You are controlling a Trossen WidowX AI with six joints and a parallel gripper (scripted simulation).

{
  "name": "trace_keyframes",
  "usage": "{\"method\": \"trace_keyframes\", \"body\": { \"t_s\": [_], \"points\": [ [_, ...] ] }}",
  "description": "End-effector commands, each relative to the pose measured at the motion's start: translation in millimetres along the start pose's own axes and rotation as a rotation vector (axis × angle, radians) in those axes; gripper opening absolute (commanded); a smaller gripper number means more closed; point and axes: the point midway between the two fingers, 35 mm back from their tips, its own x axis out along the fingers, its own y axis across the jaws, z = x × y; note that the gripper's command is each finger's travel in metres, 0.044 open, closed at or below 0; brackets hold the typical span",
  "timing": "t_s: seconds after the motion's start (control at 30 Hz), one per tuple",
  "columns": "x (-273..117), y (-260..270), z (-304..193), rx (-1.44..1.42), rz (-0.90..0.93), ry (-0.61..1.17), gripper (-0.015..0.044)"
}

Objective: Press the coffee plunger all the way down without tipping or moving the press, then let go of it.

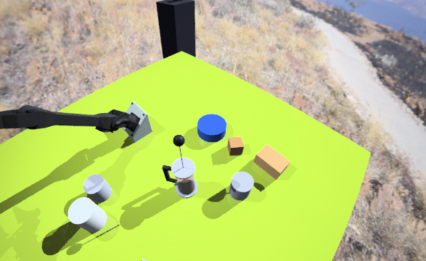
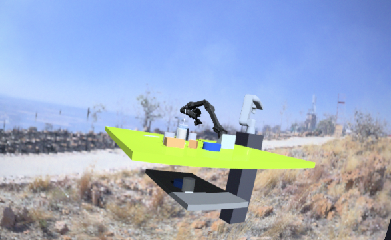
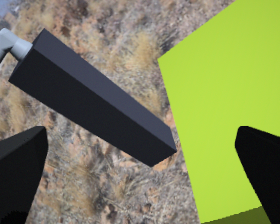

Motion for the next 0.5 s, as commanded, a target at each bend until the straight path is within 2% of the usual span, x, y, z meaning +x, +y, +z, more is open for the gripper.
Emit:
{"method": "trace_keyframes", "body": {
  "t_s": [0.0, 0.03, 0.47],
  "points": [
    [-2, 0, -1, -0.004, -0.002, 0.008, 0.0426],
    [-4, -1, -2, -0.011, -0.004, 0.021, 0.0440],
    [-73, -28, -47, -0.293, -0.045, 0.362, 0.0440]
  ]
}}
